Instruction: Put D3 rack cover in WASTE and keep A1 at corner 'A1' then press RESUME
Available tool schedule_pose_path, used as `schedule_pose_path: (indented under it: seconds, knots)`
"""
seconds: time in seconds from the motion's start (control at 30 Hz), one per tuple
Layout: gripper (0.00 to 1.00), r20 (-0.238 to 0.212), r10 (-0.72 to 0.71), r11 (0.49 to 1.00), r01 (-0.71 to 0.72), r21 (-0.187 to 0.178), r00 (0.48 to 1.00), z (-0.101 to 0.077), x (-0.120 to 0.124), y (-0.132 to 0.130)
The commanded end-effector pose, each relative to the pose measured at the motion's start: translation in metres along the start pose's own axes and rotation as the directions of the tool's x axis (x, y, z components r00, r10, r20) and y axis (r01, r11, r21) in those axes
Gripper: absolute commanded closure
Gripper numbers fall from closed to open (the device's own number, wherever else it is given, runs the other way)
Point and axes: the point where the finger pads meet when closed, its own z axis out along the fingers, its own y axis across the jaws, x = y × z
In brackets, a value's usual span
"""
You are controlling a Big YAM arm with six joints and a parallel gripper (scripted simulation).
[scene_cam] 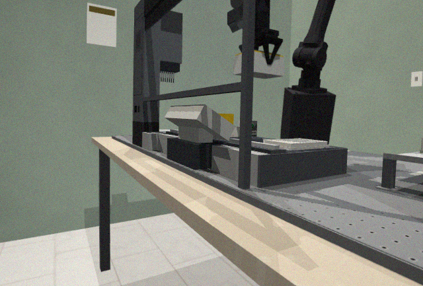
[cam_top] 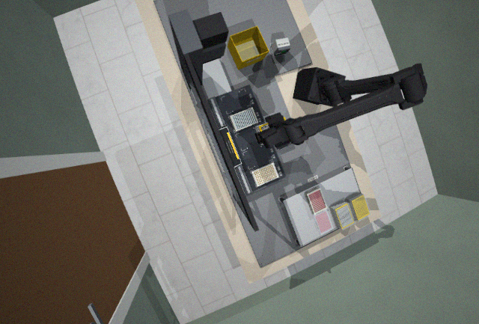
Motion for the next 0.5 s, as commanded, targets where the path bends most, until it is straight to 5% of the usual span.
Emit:
schedule_pose_path:
  seconds: [0.0,0.47]
  knots:
    - [1.0,0.072,-0.03,0.999,0.031,-0.012,0.997,-0.016,-0.048,0.005]
    - [1.0,0.057,-0.041,0.999,0.041,-0.011,0.998,-0.017,-0.083,0.01]
